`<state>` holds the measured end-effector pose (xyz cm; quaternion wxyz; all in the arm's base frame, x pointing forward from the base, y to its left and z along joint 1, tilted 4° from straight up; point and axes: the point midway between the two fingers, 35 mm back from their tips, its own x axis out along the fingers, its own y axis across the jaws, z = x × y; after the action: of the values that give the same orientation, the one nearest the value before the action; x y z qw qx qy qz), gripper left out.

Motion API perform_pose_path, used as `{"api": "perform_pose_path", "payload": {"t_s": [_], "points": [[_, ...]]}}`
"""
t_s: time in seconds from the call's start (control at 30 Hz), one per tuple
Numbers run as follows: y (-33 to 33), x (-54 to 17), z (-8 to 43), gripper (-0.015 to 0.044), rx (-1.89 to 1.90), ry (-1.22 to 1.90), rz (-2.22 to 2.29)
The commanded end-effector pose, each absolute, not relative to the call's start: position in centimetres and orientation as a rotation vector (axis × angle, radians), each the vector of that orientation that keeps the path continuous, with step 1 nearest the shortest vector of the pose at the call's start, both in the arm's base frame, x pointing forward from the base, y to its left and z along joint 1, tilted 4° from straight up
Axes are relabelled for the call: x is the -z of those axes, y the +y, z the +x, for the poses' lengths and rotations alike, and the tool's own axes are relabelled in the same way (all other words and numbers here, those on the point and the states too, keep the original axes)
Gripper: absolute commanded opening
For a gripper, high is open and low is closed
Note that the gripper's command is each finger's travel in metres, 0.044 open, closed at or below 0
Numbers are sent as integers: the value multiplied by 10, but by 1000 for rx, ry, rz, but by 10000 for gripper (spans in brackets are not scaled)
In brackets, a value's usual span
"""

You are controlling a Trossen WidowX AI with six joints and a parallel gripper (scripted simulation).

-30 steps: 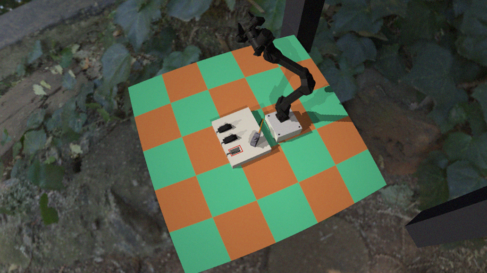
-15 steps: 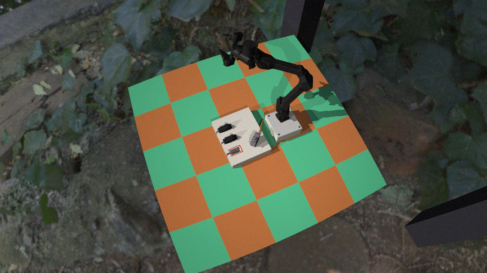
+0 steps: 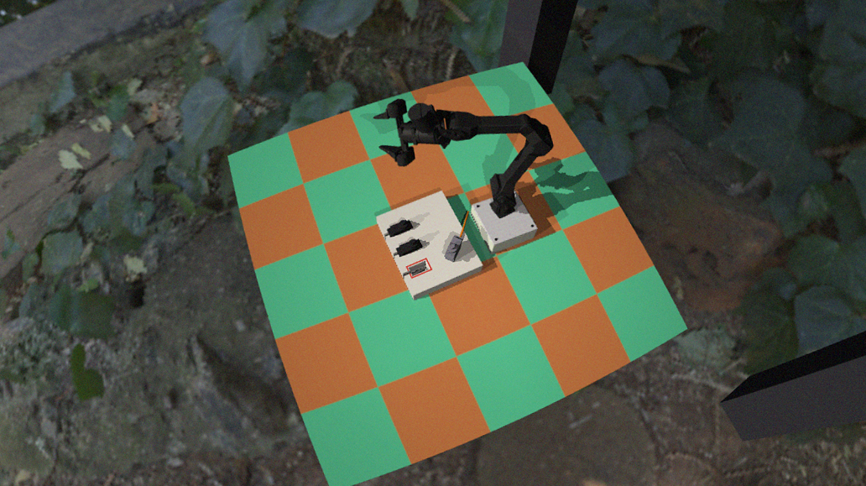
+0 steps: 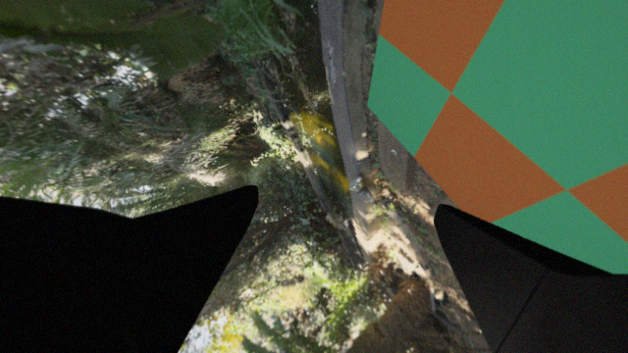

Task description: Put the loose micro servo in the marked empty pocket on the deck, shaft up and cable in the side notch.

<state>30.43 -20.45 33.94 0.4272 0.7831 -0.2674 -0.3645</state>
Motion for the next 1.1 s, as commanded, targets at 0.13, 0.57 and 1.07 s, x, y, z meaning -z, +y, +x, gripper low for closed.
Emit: {"api": "perform_pose_path", "payload": {"t_s": [0.13, 0.57, 1.07], "points": [[-144, -272, 327, 440, 1042, -342, 2070], [-45, -180, 312, 440, 1334, 132, 2095], [47, -109, 233, 440, 1796, 517, 1870]]}}
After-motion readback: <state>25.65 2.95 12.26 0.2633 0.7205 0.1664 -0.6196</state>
